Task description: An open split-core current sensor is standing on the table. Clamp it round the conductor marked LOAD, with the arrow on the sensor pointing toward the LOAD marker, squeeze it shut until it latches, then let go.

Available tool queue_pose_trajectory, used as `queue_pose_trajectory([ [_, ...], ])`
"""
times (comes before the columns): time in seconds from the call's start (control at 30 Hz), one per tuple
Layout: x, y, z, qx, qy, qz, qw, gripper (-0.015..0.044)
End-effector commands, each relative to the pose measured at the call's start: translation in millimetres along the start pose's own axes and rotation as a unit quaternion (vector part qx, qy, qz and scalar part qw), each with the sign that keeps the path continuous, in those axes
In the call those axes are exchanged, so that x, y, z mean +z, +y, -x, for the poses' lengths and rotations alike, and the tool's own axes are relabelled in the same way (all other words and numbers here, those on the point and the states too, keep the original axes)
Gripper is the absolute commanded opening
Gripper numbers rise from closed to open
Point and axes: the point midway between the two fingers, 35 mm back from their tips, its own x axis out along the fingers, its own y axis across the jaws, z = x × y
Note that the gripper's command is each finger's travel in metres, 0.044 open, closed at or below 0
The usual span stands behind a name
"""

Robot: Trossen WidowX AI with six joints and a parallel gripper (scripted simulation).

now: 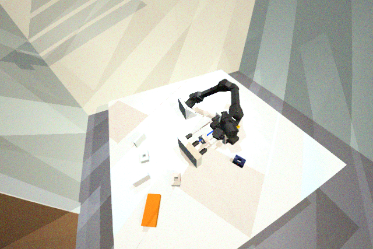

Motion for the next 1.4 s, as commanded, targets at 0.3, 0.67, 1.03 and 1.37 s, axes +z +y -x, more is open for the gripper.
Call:
queue_pose_trajectory([
  [0.3, 0, 0, 0, 0.000, 0.000, 0.001, 1.000, 0.0000],
  [0.67, 1, 1, 2, 0.014, -0.001, -0.001, 1.000, 0.0000],
  [1.03, 1, 1, 15, 0.105, 0.001, -0.002, 0.994, 0.0000],
  [1.37, 1, 1, 16, 0.107, 0.001, -0.002, 0.994, 0.0000],
])
